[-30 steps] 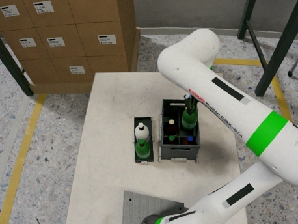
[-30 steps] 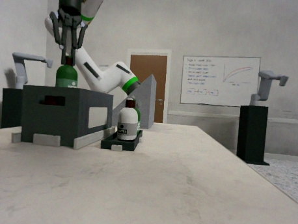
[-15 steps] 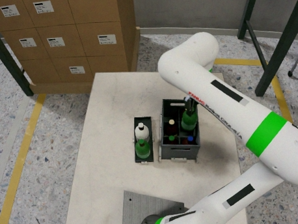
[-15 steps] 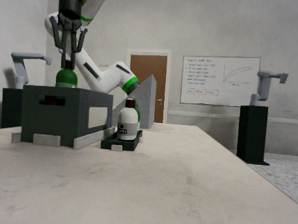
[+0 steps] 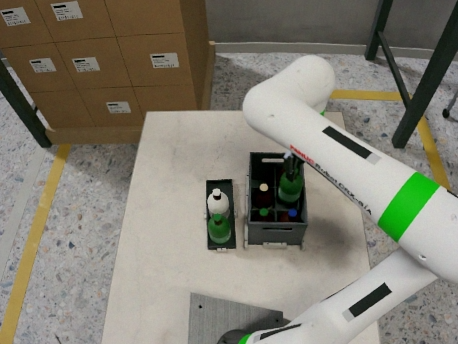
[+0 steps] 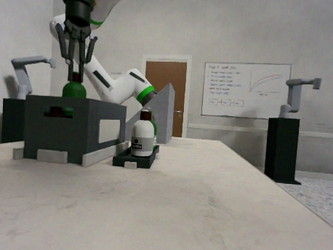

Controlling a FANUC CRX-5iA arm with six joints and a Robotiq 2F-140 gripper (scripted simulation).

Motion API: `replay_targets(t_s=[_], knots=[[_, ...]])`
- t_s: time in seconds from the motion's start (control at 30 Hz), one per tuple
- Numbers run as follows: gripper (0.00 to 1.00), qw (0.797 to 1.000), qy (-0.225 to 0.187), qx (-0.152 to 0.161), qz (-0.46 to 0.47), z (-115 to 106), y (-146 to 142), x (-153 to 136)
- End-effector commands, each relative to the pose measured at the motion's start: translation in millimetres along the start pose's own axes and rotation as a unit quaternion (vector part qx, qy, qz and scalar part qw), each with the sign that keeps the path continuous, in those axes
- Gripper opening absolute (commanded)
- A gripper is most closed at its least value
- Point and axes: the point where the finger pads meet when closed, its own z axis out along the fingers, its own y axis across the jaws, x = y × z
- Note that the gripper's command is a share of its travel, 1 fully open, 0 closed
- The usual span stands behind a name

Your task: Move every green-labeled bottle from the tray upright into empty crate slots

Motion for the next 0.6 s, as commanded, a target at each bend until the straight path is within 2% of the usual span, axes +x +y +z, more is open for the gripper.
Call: replay_targets(t_s=[0.0, 0.57], knots=[[0.10, 1.000, -0.001, 0.001, 0.000, 4, 0, 0], [0.10, 1.000, -0.001, 0.001, 0.000, 23, -1, 0]])
